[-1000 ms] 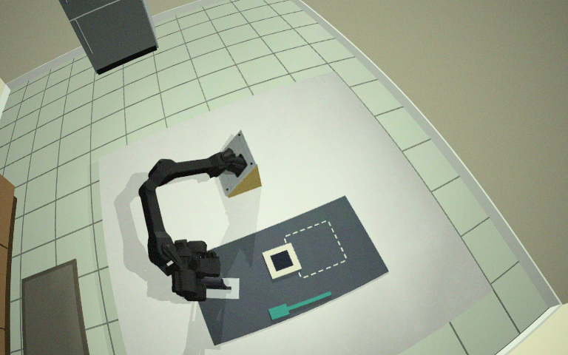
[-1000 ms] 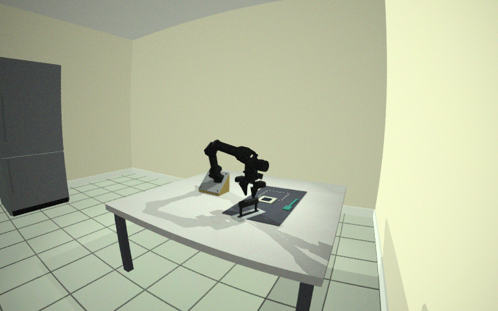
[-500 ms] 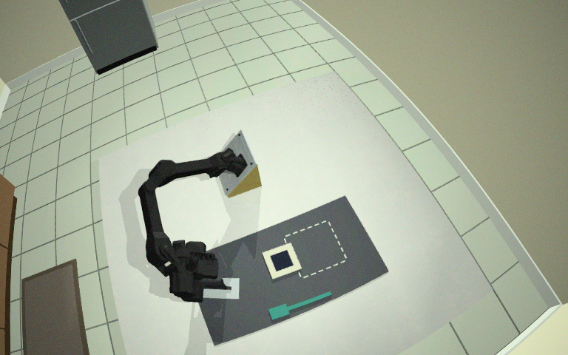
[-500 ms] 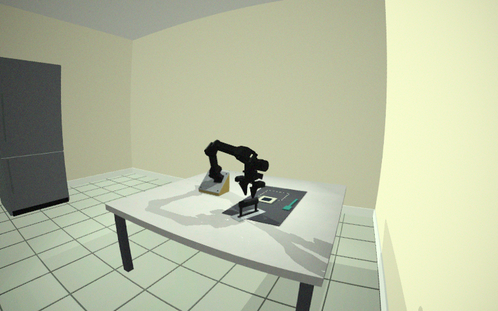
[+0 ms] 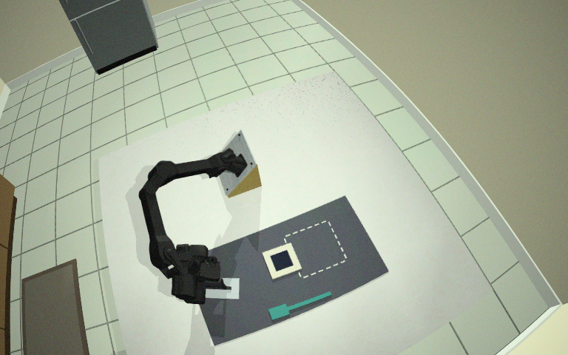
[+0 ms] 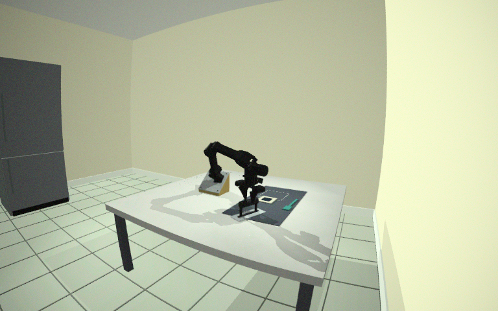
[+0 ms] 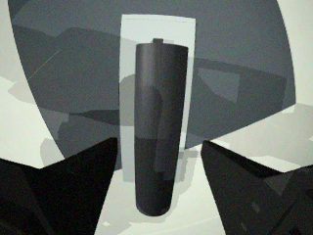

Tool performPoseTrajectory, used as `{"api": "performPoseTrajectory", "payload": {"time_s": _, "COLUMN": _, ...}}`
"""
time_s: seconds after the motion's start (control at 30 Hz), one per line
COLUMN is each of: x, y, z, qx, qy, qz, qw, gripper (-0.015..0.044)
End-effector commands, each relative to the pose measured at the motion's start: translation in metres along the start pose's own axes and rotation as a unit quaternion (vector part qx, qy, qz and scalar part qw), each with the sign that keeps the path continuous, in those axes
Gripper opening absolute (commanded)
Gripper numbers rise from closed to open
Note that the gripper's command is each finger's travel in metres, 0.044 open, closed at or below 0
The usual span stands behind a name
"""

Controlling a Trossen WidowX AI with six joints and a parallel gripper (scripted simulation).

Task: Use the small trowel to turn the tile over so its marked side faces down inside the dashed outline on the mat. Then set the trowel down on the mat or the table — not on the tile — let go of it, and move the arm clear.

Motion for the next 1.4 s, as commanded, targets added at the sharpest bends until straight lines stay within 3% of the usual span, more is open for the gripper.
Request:
{"api": "performPoseTrajectory", "payload": {"time_s": 0.0, "x": 0.0001, "y": 0.0078, "z": 0.0012, "qx": 0.002, "qy": -0.001, "qz": -0.002, "qw": 1.000, "gripper": 0.0270}}
{"api": "performPoseTrajectory", "payload": {"time_s": 0.23, "x": 0.0000, "y": 0.0165, "z": 0.0018, "qx": 0.002, "qy": -0.001, "qz": -0.002, "qw": 1.000, "gripper": 0.0270}}
{"api": "performPoseTrajectory", "payload": {"time_s": 0.43, "x": 0.0000, "y": 0.0165, "z": 0.0018, "qx": 0.002, "qy": -0.001, "qz": -0.002, "qw": 1.000, "gripper": 0.0132}}
{"api": "performPoseTrajectory", "payload": {"time_s": 1.17, "x": 0.0000, "y": 0.0165, "z": 0.0018, "qx": 0.002, "qy": -0.004, "qz": -0.002, "qw": 1.000, "gripper": 0.0130}}
{"api": "performPoseTrajectory", "payload": {"time_s": 1.37, "x": 0.0000, "y": 0.0165, "z": 0.0018, "qx": 0.002, "qy": -0.083, "qz": -0.002, "qw": 0.997, "gripper": 0.0130}}
Point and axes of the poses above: the point midway between the two fingers, 35 mm back from their tips, its own y axis out along the fingers, its own z axis across the jaws, x = y × z, the point moved 2 cm from there along -y, back along the fingers, and after that the axes turned 7 degrees about -y, right-handed, at the moved point
